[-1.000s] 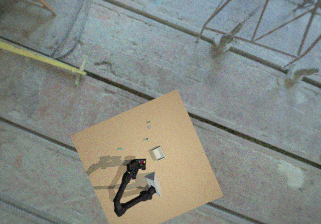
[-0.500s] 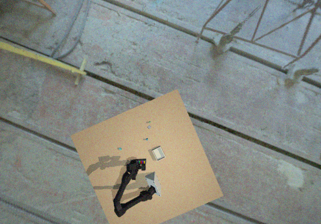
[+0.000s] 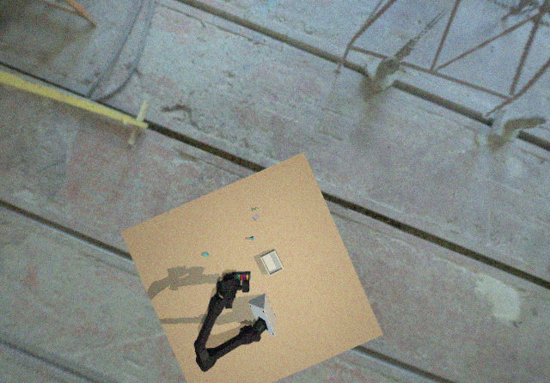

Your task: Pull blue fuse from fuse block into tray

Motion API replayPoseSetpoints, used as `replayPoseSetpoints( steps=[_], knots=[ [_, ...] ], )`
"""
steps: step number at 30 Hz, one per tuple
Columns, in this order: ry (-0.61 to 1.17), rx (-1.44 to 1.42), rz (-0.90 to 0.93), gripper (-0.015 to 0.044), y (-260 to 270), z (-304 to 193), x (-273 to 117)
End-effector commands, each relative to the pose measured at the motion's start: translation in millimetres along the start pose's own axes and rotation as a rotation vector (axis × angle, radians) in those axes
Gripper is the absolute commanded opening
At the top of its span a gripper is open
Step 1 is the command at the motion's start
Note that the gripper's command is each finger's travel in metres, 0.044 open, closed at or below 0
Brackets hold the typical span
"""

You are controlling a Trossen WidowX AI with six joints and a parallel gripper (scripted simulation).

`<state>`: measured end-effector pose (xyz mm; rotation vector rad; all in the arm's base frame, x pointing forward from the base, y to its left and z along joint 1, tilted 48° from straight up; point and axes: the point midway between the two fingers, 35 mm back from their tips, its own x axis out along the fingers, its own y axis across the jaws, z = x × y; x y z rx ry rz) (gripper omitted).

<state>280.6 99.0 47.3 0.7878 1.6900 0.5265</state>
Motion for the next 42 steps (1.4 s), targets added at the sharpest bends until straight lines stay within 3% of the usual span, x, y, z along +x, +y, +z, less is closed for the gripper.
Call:
replayPoseSetpoints(
  steps=[1,35,42],
  knots=[
    [-0.001,-0.004,-0.004,0.0000,-0.3,-0.1,-2.3],
    [0.000,-0.003,-0.004,0.0000,-0.9,0.0,-33.3],
    [-0.008,-0.001,-0.014,0.0000,-27.9,21.5,-37.8]
  ],
)
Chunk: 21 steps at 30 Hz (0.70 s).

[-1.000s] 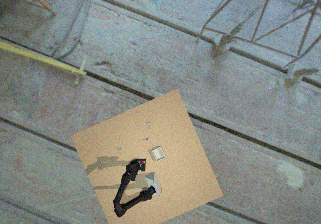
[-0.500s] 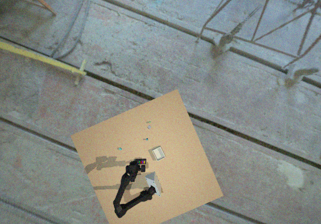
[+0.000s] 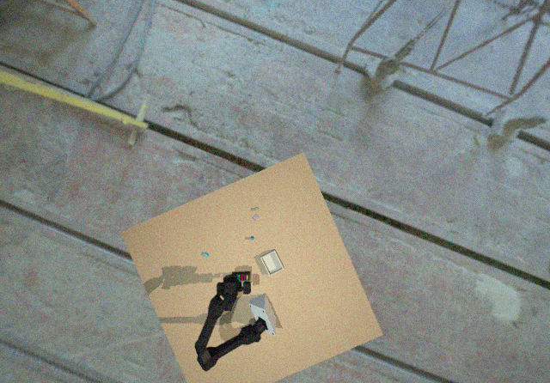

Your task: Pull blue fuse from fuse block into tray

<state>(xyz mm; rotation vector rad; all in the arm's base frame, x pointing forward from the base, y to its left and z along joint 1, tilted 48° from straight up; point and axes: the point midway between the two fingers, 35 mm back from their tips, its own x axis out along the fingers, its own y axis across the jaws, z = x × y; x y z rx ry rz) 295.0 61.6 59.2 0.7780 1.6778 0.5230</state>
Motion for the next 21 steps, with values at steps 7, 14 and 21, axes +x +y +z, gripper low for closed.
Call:
replayPoseSetpoints(
  steps=[7,14,21],
  knots=[
    [-0.001,0.009,-0.016,0.0000,-48.0,28.5,-3.7],
    [-0.002,0.010,-0.020,0.0000,-84.6,44.6,-5.7],
    [-0.002,0.009,-0.021,0.0000,-123.6,56.2,-5.9]
  ],
)
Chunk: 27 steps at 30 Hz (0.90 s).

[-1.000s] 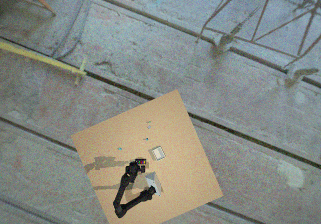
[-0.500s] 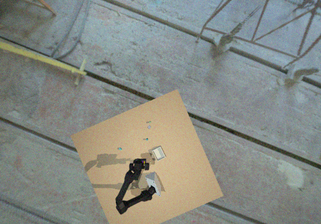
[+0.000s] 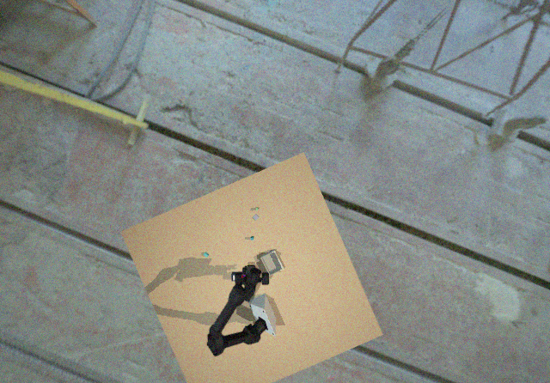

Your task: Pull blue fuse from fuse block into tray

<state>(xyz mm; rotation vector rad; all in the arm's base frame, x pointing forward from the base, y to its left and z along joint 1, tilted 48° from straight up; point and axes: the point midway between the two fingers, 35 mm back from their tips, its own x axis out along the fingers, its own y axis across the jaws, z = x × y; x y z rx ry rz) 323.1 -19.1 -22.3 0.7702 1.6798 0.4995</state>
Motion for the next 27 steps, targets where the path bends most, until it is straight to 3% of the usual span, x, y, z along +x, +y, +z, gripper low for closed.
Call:
replayPoseSetpoints(
  steps=[1,15,27],
  knots=[
    [0.006,-0.001,-0.003,0.0000,-23.4,5.6,2.4],
    [0.013,-0.006,0.009,0.0000,-103.9,14.1,11.6],
    [0.013,-0.007,0.010,0.0000,-107.6,14.4,22.8]
  ],
)
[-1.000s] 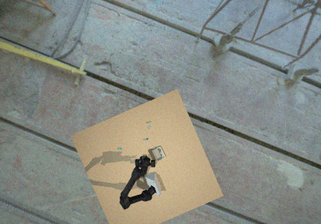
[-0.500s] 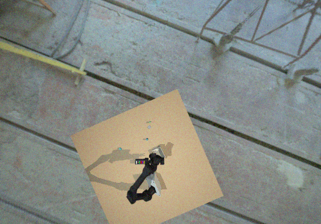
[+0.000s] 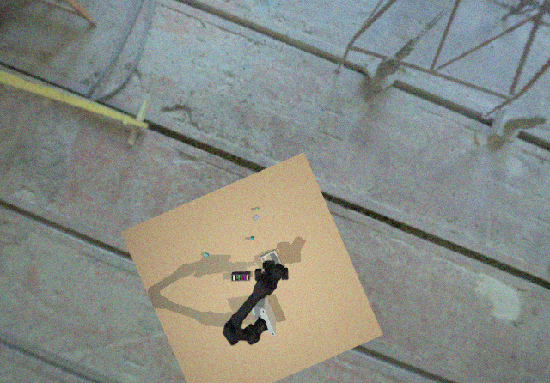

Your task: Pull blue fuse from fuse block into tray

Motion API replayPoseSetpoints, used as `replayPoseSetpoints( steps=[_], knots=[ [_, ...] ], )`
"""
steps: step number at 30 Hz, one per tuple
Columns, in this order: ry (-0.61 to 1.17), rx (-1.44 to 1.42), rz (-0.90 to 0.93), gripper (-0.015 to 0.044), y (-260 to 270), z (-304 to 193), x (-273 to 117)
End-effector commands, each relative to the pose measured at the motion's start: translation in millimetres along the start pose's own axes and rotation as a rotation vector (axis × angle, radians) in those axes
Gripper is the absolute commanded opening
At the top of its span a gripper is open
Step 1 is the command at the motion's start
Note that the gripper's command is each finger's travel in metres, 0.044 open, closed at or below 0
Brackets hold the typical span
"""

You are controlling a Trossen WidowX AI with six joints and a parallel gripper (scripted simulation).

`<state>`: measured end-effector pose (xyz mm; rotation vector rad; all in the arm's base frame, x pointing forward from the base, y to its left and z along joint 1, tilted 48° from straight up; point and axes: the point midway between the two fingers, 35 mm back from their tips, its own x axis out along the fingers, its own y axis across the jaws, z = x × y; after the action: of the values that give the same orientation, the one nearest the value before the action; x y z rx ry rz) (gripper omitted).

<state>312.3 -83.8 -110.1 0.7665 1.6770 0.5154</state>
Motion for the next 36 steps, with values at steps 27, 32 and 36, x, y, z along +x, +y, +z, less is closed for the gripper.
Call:
replayPoseSetpoints(
  steps=[27,32,36],
  knots=[
    [0.006,-0.001,-0.001,0.0131,0.0,-1.2,33.9],
    [0.006,-0.001,-0.001,0.0263,0.0,-1.2,33.9],
    [0.007,0.001,0.001,0.0330,-0.3,-0.9,22.3]
  ],
)
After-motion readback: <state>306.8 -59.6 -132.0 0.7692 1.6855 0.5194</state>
